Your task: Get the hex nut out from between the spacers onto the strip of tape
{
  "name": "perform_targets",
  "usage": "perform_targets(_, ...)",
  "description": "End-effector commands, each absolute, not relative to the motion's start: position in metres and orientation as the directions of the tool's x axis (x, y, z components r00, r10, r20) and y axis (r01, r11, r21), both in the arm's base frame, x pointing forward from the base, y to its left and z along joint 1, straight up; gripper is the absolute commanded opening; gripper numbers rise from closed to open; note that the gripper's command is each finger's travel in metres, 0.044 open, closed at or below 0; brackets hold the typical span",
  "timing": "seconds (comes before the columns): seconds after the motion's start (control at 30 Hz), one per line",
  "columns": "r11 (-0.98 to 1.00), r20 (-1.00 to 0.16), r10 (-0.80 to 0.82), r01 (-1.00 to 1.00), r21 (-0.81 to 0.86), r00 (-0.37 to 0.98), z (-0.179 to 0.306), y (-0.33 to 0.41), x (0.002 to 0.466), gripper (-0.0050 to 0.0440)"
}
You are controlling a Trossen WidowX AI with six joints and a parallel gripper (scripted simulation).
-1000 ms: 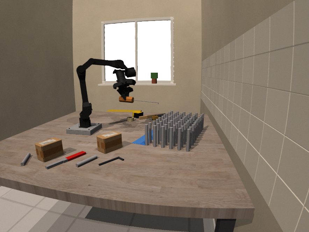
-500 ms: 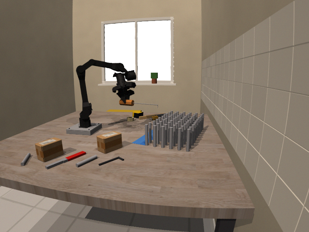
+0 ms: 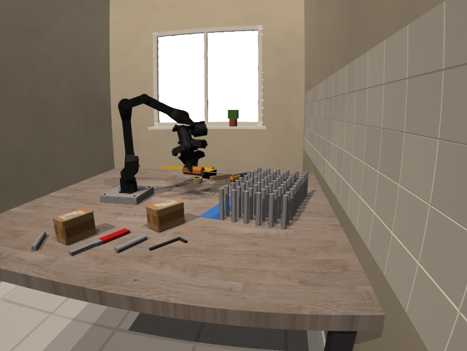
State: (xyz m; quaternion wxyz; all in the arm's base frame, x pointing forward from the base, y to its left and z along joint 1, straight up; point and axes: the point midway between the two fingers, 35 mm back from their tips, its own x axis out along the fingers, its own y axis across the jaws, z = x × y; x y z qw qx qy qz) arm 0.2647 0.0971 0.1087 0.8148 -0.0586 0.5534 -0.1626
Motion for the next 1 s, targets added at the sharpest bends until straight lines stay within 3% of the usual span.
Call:
perform_targets(0.0,0.944,-0.880,-0.318,0.208,-0.258,0.353,0.095,0.098,0.267,-0.0050)
perform_targets(0.5,0.944,-0.880,-0.316,0.211,-0.253,0.356,0.040,0.090,0.259,-0.0050)
perform_targets(0.97,0.947,-0.877,-0.305,0.214,-0.239,0.372,0.045,0.090,0.277,-0.0050)
